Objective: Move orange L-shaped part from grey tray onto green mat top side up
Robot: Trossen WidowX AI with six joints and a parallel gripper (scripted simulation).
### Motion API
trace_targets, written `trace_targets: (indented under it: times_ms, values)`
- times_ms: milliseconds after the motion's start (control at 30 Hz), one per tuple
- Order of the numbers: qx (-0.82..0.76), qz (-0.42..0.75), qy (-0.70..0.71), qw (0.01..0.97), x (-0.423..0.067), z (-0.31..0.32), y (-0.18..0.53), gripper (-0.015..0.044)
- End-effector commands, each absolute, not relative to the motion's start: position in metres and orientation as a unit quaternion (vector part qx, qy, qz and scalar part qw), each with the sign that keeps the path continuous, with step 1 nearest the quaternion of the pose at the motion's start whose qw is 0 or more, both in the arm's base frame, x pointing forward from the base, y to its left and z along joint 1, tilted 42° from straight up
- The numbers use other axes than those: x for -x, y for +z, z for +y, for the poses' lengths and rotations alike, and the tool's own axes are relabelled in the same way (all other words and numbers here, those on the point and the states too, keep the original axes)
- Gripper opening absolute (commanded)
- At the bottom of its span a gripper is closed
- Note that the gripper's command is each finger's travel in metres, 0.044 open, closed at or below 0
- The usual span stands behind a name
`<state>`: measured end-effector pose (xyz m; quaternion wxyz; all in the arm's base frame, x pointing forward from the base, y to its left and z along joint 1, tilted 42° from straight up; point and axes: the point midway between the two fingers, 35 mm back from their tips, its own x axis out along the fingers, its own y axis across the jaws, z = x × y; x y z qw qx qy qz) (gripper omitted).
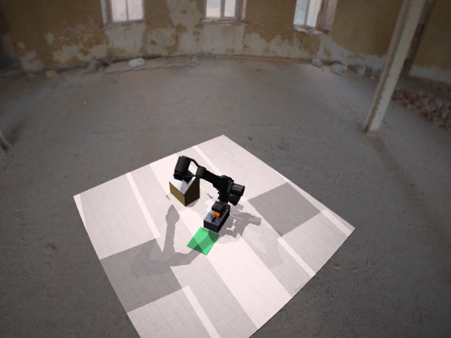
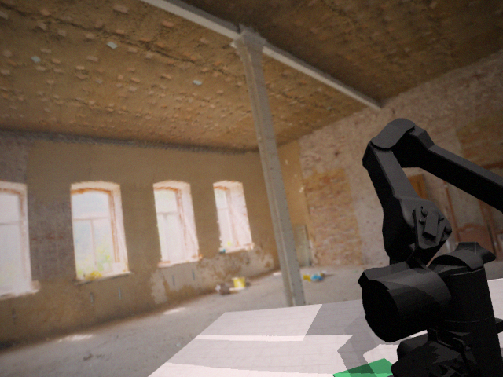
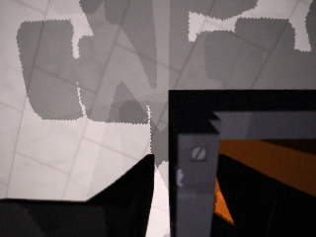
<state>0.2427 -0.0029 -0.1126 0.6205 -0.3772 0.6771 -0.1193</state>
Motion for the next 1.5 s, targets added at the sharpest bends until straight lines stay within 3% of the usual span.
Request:
trace_targets:
  times_ms: [0, 733, 1033, 1467]
  values:
    - [0.382, 0.68, -0.122, 0.614, -0.24, -0.006, -0.114, 0.018]
    - [0.381, 0.68, -0.121, 0.615, -0.235, 0.012, -0.11, 0.018]
    - [0.38, 0.68, -0.12, 0.615, -0.236, 0.067, -0.035, 0.018]
    - [0.384, 0.678, -0.118, 0.616, -0.238, 0.067, -0.036, 0.018]
